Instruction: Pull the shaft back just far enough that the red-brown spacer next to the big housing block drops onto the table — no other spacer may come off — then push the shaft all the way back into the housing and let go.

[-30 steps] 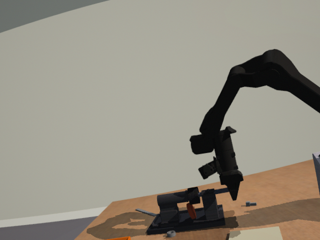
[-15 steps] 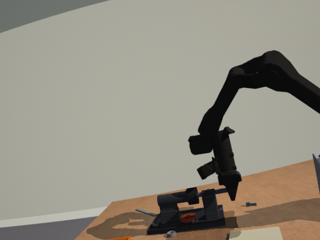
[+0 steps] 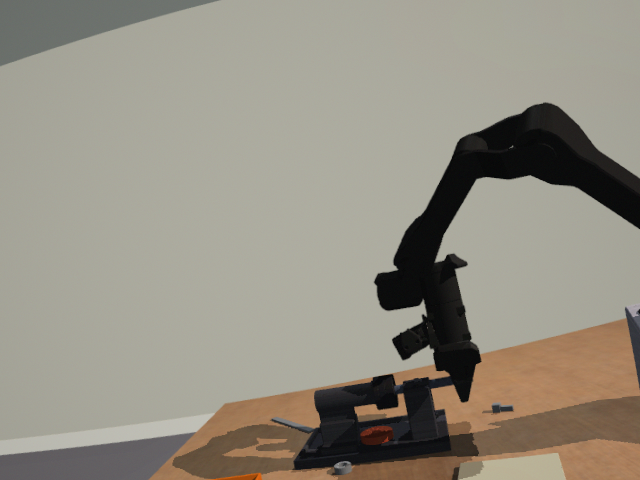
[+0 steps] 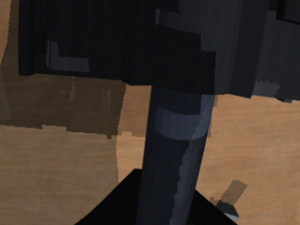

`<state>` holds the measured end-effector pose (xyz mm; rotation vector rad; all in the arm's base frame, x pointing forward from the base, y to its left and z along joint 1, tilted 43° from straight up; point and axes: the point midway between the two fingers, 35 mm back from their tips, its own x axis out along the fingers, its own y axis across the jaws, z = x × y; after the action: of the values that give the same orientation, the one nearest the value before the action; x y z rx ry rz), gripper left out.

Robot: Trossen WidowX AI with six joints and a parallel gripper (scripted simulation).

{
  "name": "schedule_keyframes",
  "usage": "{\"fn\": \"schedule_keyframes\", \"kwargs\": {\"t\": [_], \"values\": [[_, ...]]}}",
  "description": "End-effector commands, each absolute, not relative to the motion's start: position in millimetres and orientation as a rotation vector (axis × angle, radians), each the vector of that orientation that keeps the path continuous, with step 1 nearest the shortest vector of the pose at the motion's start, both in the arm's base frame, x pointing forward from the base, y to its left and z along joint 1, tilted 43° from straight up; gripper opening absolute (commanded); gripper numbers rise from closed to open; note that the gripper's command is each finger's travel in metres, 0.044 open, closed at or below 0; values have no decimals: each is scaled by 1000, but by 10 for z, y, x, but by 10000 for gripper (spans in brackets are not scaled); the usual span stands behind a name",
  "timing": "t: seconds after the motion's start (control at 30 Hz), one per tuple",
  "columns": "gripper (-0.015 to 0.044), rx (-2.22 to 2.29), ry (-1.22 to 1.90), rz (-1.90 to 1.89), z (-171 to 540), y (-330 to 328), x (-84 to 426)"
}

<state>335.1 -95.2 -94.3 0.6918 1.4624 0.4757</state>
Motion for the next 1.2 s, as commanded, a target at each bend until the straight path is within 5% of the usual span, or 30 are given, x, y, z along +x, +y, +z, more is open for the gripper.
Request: {"fn": "schedule_keyframes", "kwargs": {"t": [0.0, 1.17], "values": [[0, 682, 1447, 469, -929, -988, 3422], [0, 682, 1447, 469, -934, -978, 3396]]}}
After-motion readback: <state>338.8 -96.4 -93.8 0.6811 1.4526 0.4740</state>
